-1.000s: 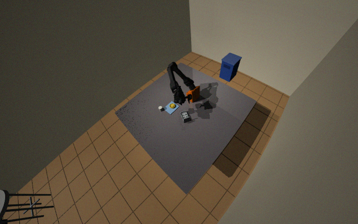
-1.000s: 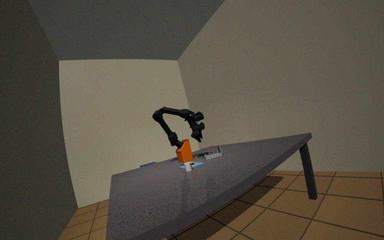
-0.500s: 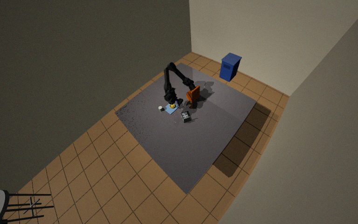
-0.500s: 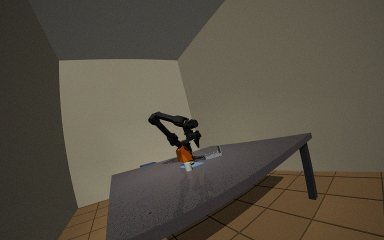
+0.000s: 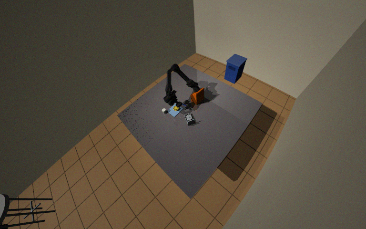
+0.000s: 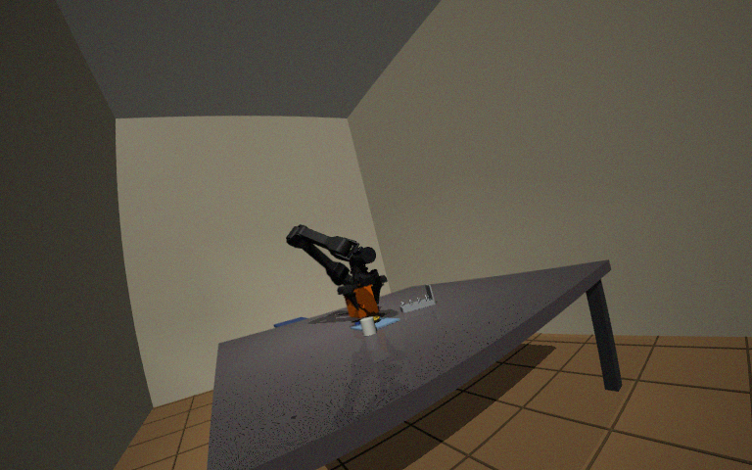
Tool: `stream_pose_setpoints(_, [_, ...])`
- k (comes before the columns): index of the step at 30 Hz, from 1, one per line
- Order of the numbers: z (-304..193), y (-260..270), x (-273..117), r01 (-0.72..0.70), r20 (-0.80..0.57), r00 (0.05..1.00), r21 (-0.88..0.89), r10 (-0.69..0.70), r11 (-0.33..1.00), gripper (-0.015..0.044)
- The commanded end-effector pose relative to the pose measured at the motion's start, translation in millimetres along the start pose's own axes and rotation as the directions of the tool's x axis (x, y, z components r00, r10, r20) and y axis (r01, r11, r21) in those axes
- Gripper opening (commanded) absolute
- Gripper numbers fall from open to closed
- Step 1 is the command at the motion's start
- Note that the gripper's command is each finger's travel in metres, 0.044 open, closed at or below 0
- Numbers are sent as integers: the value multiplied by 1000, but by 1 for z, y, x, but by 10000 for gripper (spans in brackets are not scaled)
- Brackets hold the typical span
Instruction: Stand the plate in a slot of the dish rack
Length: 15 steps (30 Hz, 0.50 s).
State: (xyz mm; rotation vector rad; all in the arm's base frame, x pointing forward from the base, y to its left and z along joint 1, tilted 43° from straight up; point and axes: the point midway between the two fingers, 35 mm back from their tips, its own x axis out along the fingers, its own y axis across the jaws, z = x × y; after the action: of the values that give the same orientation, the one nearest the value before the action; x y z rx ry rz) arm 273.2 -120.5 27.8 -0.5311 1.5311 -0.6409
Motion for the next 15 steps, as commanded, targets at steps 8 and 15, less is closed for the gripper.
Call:
stream_pose_setpoints(8, [1,-1,17,4,-2,1000,2,-4,1000,400])
stream_pose_setpoints(15, [1,-2,29,4,-2,1000,2,-4,1000,400])
